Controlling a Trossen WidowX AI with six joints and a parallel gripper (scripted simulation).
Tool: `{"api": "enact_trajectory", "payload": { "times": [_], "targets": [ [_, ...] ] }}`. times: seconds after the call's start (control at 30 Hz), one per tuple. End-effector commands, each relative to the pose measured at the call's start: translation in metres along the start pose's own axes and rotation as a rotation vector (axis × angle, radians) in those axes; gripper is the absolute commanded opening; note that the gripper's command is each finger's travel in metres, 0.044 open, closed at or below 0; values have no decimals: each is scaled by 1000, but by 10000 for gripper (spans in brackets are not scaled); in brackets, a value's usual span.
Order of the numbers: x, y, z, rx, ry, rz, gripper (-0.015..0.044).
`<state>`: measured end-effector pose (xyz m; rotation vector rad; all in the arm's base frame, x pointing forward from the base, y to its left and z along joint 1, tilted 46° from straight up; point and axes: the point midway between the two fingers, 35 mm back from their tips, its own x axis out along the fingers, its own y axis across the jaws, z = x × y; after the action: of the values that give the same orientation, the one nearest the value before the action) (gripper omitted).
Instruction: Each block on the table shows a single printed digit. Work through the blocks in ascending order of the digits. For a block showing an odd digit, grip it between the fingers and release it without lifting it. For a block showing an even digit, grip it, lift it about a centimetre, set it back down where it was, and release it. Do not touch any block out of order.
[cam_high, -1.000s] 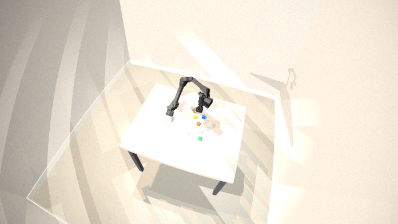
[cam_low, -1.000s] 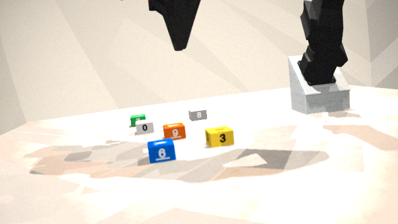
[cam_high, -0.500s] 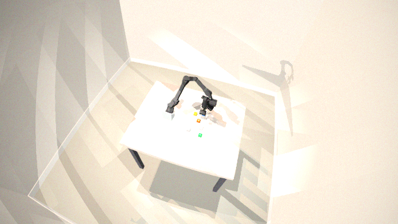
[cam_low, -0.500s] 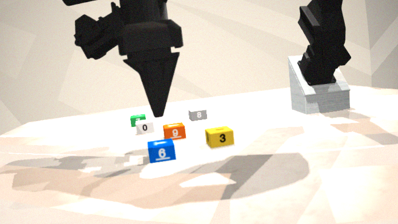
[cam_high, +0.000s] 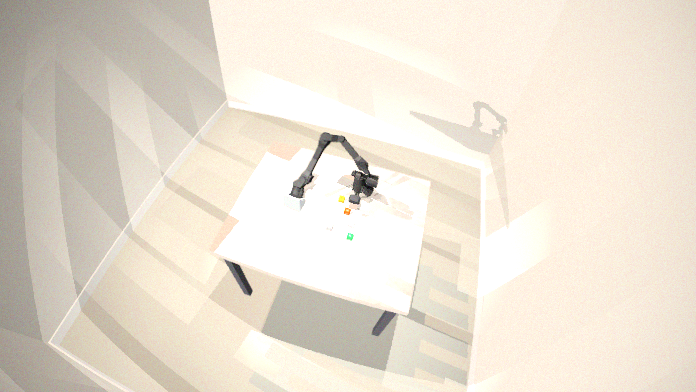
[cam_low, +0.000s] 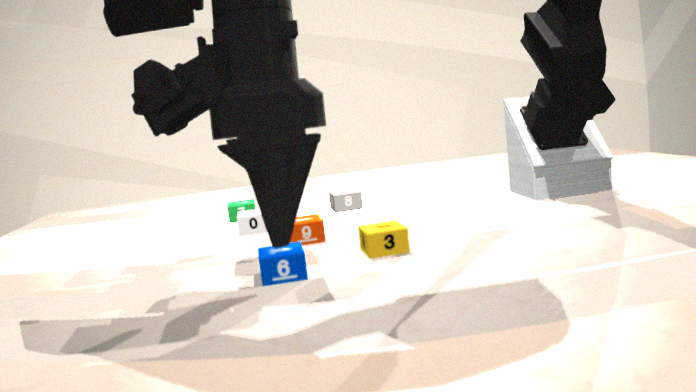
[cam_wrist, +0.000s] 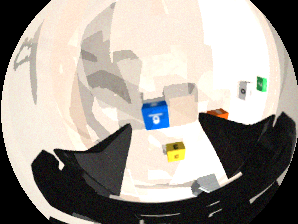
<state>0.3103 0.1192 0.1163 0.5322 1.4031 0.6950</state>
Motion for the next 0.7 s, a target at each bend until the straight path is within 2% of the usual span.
{"api": "enact_trajectory", "payload": {
  "times": [0.0,0.33,0.67],
  "targets": [
    [8,0,-2,8,4,3,400],
    [21,0,-2,8,4,4,400],
    [21,0,-2,8,4,4,138]
  ]
}}
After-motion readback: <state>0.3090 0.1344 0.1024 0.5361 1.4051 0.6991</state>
